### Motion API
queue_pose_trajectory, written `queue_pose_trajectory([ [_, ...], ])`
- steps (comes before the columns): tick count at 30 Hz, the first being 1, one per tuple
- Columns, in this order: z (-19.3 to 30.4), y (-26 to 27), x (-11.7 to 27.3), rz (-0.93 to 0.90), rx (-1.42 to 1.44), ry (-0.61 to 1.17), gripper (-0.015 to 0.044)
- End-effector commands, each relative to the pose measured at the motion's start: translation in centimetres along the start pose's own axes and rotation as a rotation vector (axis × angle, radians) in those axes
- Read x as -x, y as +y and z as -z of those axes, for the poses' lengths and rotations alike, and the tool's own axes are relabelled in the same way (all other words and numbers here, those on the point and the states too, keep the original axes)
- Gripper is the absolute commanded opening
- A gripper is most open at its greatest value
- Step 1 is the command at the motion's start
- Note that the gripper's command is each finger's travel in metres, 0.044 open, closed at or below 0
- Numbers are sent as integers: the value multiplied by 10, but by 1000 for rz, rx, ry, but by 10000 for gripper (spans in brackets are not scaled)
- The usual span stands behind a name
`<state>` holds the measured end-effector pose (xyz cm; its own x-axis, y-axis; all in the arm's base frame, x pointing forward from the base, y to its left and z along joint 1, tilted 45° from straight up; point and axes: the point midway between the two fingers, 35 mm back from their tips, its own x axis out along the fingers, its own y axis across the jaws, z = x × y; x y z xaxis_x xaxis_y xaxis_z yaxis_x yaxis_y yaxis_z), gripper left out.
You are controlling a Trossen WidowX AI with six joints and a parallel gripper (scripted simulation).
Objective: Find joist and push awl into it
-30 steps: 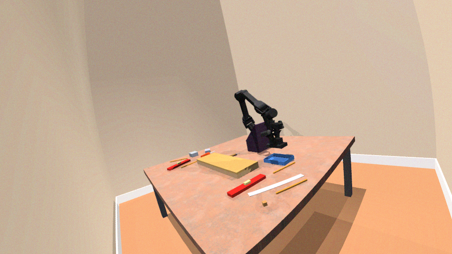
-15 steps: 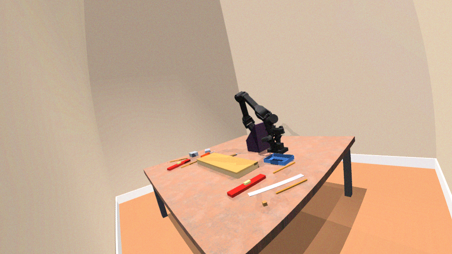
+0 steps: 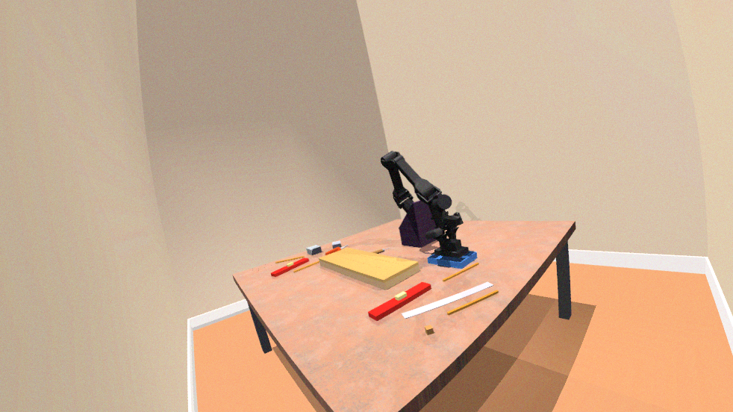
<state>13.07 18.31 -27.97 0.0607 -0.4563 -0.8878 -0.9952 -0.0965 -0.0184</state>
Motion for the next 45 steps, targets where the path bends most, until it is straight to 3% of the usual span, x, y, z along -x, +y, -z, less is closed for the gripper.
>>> queue_pose_trajectory([
  [1, 3, 0, -7, 3, 4, 0, 0],
  [17, 9, 0, -25, 4, 3, 1, 0],
  [29, 9, 1, -24, -1, 0, 4, 315],
  [34, -5, -1, 12, -1, 1, 1, 440],
  [38, -19, 2, 66, -2, 2, -1, 440],
  [42, -13, -9, 61, 8, -31, -12, 440],
  [45, 14, -49, 78, 20, -206, -28, 440],
])
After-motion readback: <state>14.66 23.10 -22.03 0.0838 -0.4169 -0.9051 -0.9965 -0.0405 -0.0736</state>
